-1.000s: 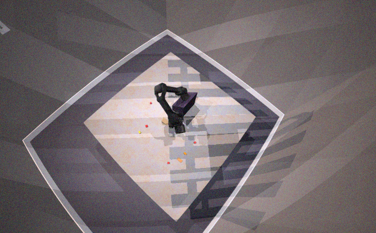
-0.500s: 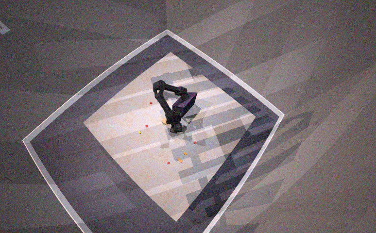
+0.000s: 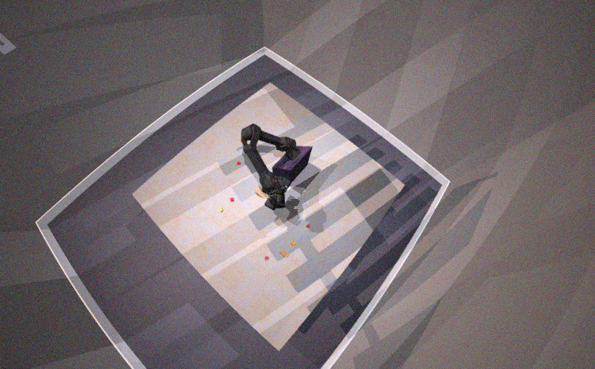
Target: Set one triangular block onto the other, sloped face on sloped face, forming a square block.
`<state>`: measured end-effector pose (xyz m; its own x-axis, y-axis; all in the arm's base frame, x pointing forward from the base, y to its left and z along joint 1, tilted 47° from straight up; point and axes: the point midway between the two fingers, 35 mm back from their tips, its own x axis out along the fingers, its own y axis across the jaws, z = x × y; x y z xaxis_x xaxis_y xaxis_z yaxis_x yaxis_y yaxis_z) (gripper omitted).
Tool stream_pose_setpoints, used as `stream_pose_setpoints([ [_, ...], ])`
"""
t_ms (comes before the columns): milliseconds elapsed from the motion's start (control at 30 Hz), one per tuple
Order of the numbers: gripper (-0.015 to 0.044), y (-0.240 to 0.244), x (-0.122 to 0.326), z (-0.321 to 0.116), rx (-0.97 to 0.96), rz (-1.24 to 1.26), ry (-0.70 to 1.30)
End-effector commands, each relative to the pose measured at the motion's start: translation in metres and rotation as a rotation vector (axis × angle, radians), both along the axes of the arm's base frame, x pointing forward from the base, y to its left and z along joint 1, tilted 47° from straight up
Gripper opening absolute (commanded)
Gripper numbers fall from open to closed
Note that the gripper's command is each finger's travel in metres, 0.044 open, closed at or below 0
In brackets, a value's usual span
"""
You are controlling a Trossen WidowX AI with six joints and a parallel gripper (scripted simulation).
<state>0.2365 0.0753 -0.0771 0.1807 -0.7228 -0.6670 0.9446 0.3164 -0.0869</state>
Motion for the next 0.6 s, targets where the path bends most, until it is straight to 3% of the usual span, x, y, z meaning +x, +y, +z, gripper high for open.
stream_pose_setpoints([
  [0,0.0,0.002,0.001,0.014,0.008,-0.008,-0.008],
  [567,0.0,0.003,0.006,0.074,0.007,-0.008,-0.007],
])
